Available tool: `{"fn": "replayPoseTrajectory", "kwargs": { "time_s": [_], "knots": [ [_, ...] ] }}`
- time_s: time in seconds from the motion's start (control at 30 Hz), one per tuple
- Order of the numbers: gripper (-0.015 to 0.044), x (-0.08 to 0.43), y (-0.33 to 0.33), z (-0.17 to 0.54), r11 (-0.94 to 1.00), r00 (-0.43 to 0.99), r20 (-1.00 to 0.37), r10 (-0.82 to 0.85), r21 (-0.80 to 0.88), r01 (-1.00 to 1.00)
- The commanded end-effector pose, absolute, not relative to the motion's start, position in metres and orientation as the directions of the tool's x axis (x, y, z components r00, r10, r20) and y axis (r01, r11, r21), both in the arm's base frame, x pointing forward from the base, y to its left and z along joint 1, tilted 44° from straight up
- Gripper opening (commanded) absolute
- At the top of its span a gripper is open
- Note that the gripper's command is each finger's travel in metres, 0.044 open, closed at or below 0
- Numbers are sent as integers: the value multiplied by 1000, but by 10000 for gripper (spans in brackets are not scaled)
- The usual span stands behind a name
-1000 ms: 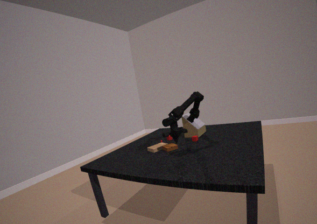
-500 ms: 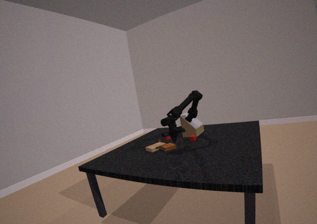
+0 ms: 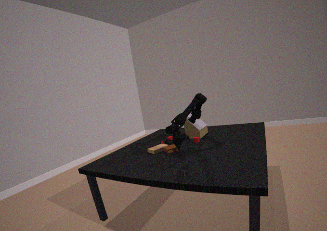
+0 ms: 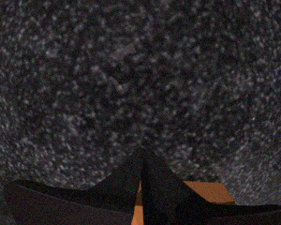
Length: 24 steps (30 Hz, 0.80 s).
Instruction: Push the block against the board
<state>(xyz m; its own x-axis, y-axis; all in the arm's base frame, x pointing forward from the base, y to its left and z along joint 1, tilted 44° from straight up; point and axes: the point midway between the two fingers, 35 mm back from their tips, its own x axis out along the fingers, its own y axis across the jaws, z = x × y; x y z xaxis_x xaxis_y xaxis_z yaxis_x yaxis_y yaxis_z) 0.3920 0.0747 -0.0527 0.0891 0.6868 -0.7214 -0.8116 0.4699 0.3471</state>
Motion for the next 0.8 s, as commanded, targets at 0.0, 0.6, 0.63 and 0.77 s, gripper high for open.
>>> {"fn": "replayPoseTrajectory", "kwargs": {
  "time_s": [0.0, 0.6, 0.63, 0.77],
  "knots": [
    [0, 387, 74, -58, 469, 81, -722, 687, 355, -808],
    [0, 377, 62, -70, 470, 81, -724, 685, 355, -808],
    [0, 376, 61, -71, 470, 81, -724, 685, 355, -808],
    [0, 374, 59, -74, 470, 81, -724, 685, 355, -808]
  ]
}}
